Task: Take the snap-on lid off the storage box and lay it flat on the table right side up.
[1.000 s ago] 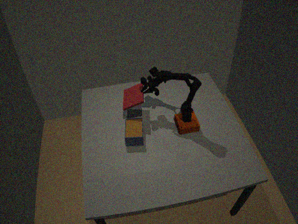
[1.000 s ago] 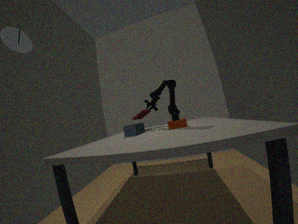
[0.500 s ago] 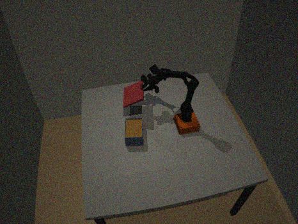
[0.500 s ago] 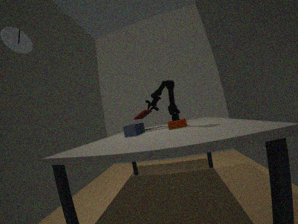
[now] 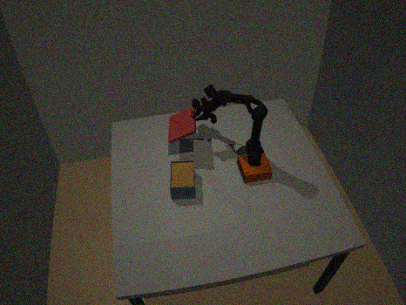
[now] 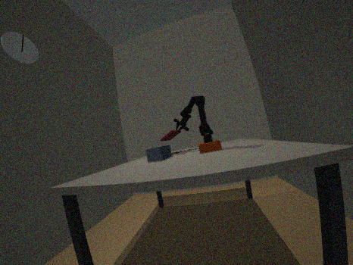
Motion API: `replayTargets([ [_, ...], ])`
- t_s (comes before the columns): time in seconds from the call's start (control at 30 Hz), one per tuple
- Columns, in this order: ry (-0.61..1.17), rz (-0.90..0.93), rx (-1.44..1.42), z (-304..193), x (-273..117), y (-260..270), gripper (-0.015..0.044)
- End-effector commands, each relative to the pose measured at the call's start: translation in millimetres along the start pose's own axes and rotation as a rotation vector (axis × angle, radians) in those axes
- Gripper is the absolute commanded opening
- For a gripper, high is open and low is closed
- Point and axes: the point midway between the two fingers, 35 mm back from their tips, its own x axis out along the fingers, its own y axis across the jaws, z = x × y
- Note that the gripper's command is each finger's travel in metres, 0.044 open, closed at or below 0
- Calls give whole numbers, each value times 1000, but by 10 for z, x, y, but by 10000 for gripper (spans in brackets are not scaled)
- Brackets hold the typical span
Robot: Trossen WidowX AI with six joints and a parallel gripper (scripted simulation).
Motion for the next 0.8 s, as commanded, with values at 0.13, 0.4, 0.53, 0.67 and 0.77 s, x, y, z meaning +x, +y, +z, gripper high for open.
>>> replayTargets([
  [0.13,-3,17,-16,151,-36,58,0],
  [0.4,-4,17,-16,244,-41,57,0],
  [0.53,-4,17,-16,244,-40,55,0],
  [0.67,-4,17,-16,242,-24,29,0],
  [0.77,-4,16,-16,241,-1,-6,0],
])
